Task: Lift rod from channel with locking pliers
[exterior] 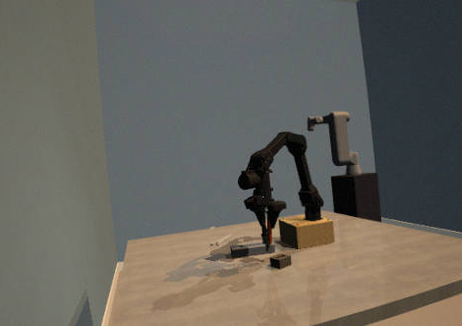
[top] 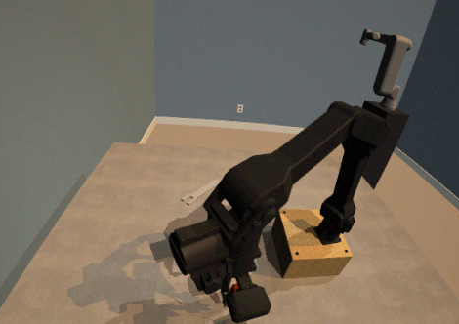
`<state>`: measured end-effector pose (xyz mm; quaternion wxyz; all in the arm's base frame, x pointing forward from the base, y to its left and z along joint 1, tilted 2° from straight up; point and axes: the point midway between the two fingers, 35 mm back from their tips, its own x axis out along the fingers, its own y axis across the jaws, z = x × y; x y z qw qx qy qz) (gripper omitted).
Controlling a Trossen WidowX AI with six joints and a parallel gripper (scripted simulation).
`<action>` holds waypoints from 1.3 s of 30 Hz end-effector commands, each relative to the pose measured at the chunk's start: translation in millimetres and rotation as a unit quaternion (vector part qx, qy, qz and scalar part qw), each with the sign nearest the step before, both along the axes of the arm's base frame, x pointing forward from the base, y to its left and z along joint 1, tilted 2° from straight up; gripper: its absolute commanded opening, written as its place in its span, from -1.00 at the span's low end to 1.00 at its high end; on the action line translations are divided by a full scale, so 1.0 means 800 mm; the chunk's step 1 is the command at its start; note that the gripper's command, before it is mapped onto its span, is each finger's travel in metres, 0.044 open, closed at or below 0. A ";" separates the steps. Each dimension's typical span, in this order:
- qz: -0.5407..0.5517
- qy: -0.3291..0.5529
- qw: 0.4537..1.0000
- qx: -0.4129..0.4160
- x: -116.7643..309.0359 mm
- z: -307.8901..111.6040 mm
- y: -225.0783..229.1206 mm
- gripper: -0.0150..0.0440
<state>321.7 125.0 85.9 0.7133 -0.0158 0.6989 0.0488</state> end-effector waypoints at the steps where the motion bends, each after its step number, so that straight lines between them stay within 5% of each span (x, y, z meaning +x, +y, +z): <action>1: -0.006 -0.003 1.000 0.003 0.002 0.002 -0.008 0.60; 39: -0.087 0.000 0.996 0.001 0.006 -0.001 -0.089 0.60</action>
